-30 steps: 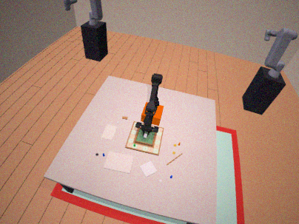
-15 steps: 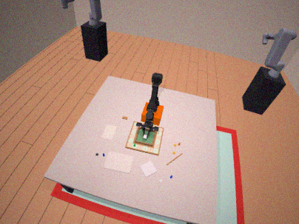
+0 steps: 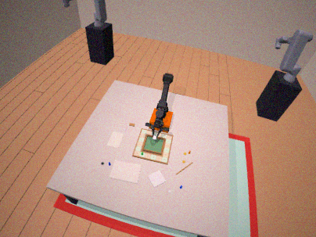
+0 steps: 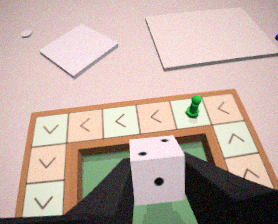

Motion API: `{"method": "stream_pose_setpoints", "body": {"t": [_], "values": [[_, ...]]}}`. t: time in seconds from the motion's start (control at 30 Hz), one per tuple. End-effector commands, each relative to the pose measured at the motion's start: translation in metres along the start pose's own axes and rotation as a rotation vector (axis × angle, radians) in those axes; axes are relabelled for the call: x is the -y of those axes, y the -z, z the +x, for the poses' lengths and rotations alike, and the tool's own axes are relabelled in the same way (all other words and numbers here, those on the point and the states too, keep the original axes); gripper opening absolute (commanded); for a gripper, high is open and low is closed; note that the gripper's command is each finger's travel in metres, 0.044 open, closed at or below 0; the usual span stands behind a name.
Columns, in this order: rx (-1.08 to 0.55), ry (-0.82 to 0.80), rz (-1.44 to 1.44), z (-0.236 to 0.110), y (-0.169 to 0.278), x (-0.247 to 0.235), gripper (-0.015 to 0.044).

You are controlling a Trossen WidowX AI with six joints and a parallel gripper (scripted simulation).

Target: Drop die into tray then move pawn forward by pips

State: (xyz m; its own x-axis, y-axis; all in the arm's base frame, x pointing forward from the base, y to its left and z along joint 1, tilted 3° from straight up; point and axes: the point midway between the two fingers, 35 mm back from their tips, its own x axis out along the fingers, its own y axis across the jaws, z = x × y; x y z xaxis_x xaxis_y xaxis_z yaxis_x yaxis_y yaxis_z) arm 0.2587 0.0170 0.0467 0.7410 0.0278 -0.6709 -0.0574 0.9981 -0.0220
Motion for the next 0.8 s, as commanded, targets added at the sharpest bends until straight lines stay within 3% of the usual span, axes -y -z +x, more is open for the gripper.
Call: {"method": "stream_pose_setpoints", "body": {"t": [0.0,0.77], "values": [[-0.016,0.003,-0.004,-0.0026,0.0066,0.0006,0.0000],[-0.011,0.000,0.000,-0.0027,0.0046,0.0001,0.0000]]}}
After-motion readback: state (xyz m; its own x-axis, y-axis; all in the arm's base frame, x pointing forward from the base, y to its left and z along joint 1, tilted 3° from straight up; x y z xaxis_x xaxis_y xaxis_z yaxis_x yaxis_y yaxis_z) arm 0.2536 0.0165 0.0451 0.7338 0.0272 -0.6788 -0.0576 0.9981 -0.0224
